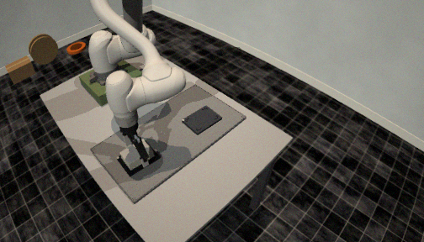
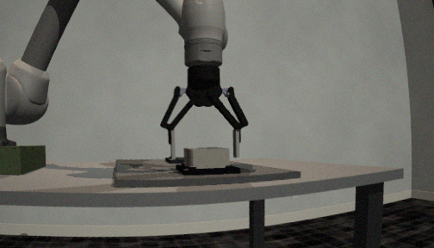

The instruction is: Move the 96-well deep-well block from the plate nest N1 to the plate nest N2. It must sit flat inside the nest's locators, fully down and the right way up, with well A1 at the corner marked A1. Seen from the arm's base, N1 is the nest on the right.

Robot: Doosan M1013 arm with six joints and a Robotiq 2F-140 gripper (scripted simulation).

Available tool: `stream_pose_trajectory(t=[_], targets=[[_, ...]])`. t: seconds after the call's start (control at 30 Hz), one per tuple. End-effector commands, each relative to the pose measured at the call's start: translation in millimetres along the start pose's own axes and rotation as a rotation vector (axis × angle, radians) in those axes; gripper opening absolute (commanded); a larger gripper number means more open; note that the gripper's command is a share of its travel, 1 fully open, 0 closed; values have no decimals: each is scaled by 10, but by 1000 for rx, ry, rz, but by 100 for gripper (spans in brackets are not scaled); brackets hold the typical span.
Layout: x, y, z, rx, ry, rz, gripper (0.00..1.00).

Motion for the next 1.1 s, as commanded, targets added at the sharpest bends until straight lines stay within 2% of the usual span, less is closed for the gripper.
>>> stream_pose_trajectory(t=[0.0,0.2,0.23,1.07], targets=[[0,0,-1,0,0,0,100],[0,0,-1,0,0,0,100],[0,0,-1,0,0,0,0],[0,0,-1,0,0,0,0]])
Point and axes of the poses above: the point where the finger pads meet when closed, its own z axis back along the fingers, its own y axis across the jaws, x = y × z, the point moved 4 cm from there along z, back along the fingers, and after that the axes turned 7 degrees about z, right-handed, at the moved point
